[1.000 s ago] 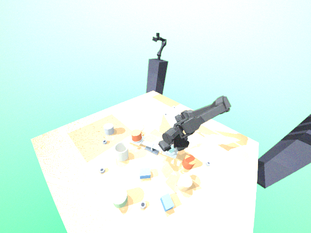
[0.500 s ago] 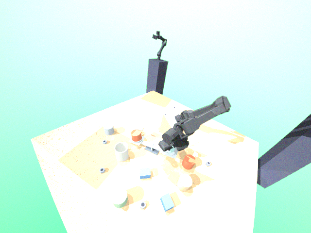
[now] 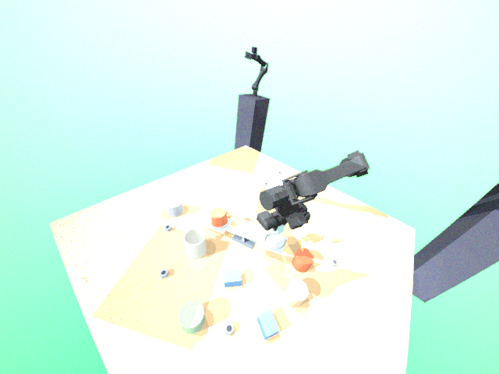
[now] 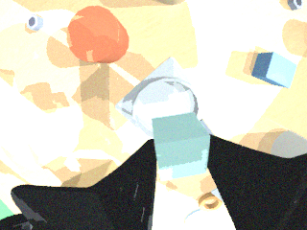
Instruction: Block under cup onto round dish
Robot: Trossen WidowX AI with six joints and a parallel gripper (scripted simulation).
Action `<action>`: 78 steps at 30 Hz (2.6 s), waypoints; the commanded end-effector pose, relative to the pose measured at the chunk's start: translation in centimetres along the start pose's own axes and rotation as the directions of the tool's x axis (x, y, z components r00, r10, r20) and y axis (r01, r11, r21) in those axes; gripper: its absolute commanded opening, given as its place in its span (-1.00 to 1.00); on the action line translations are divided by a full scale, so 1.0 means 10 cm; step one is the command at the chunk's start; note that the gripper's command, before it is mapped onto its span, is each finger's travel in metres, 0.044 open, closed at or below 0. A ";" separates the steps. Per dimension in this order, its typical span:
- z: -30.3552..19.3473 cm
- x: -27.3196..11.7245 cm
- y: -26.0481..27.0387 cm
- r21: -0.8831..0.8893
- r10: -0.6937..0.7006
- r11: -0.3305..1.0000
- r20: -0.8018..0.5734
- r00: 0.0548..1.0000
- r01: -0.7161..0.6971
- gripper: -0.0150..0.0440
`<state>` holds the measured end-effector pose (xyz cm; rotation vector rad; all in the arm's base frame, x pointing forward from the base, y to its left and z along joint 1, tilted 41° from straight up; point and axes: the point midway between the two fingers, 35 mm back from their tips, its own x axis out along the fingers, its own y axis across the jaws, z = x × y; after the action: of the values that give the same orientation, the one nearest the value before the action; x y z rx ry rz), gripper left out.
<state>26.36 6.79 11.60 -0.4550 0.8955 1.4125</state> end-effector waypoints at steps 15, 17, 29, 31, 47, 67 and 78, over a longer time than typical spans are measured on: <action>-0.36 -0.17 -0.27 0.043 -0.020 0.999 -0.012 1.000 0.021 -0.49; -0.44 -0.16 -0.33 0.043 -0.022 0.999 -0.015 1.000 0.023 -0.49; -0.92 -0.10 -0.60 0.038 -0.030 0.999 -0.030 0.999 0.031 -0.49; -1.01 -0.09 -0.64 0.037 -0.030 0.999 -0.032 0.999 0.032 -0.49; -1.72 0.04 -0.86 0.029 -0.032 0.999 -0.043 0.999 0.033 -0.49; -2.65 0.31 -0.91 0.016 -0.024 1.000 -0.041 0.999 0.025 -0.49; -3.13 0.52 -0.83 0.006 -0.018 1.000 -0.032 0.999 0.018 -0.49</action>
<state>26.31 -13.71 -12.24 -0.4713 0.9209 1.3888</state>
